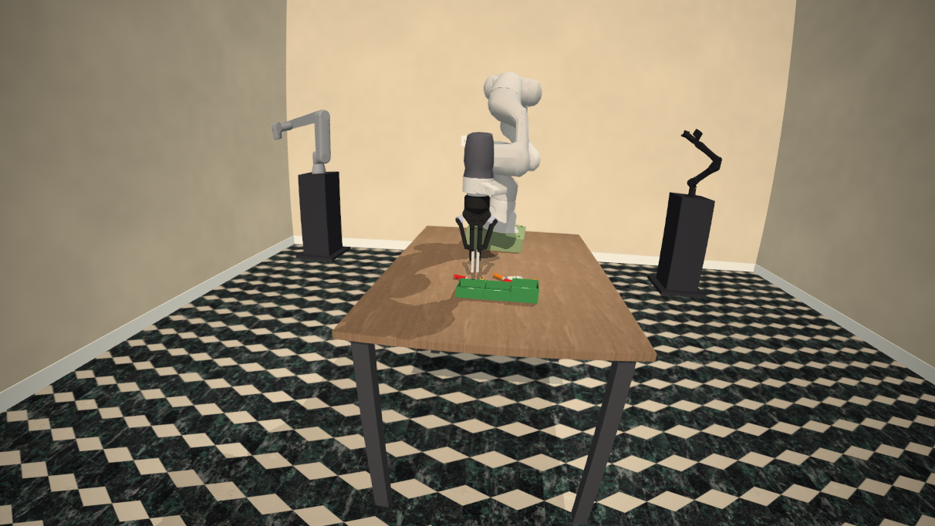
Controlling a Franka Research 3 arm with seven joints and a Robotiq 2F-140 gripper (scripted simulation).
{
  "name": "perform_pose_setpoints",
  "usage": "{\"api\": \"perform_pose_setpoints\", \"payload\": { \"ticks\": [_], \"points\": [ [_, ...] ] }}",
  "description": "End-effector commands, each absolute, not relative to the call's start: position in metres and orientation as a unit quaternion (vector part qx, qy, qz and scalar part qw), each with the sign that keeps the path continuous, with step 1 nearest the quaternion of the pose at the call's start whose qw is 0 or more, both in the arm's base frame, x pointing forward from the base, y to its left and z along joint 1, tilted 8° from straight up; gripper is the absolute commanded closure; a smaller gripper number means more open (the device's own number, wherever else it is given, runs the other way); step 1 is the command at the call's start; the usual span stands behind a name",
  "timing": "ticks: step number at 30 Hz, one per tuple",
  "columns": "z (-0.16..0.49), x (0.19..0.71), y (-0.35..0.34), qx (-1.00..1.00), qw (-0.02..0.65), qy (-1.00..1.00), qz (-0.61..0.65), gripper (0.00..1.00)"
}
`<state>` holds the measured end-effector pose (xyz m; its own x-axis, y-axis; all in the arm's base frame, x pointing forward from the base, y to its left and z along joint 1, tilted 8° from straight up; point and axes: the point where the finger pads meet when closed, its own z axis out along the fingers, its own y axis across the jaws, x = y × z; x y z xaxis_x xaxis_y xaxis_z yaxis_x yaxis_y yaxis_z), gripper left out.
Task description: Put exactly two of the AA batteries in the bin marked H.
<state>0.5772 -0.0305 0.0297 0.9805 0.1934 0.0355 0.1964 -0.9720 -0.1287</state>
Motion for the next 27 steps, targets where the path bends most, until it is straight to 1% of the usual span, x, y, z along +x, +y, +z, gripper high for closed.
{"api": "perform_pose_setpoints", "payload": {
  "ticks": [1,19,27],
  "points": [
    [0.029,0.575,-0.032,-0.993,0.066,-0.099,-0.009,0.95],
    [0.029,0.575,-0.032,-0.993,0.066,-0.099,-0.009,0.95],
    [0.034,0.575,0.008,-0.993,0.066,-0.099,-0.009,0.95]
  ]
}}
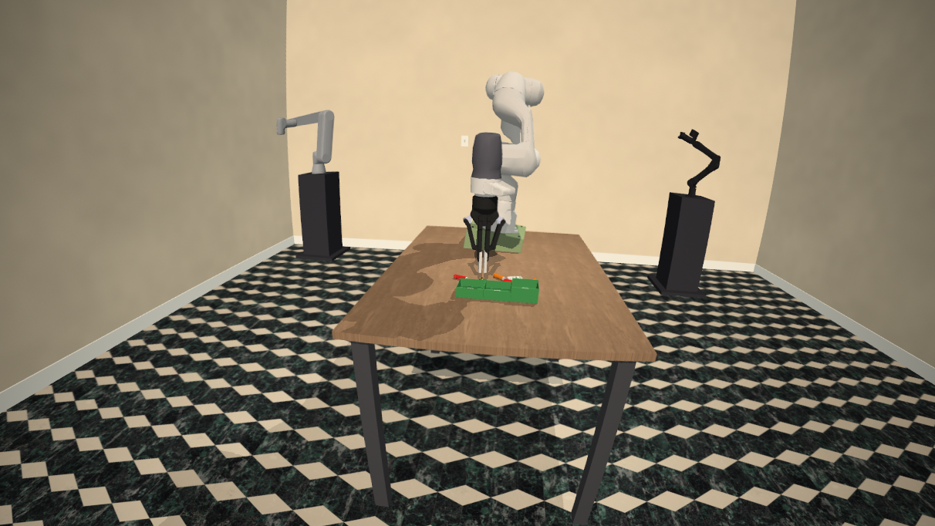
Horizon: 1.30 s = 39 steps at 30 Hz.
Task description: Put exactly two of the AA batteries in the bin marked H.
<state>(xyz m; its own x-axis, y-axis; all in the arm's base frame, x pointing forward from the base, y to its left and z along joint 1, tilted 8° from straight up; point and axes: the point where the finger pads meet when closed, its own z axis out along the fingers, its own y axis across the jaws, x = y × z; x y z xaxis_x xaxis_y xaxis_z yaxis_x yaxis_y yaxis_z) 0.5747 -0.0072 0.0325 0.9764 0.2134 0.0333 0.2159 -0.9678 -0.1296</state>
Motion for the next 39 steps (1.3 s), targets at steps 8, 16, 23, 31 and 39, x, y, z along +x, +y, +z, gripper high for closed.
{"api": "perform_pose_setpoints", "payload": {
  "ticks": [8,16,23,31,39],
  "points": [
    [0.038,0.574,0.037,-0.993,0.066,-0.099,-0.009,0.95],
    [0.035,0.574,0.052,-0.993,0.066,-0.099,-0.009,0.95],
    [0.022,0.574,0.054,-0.993,0.066,-0.099,-0.009,0.95],
    [0.001,0.574,0.056,-0.993,0.066,-0.099,-0.009,0.95],
    [-0.015,0.574,0.059,-0.993,0.066,-0.099,-0.009,0.95]
  ]
}}
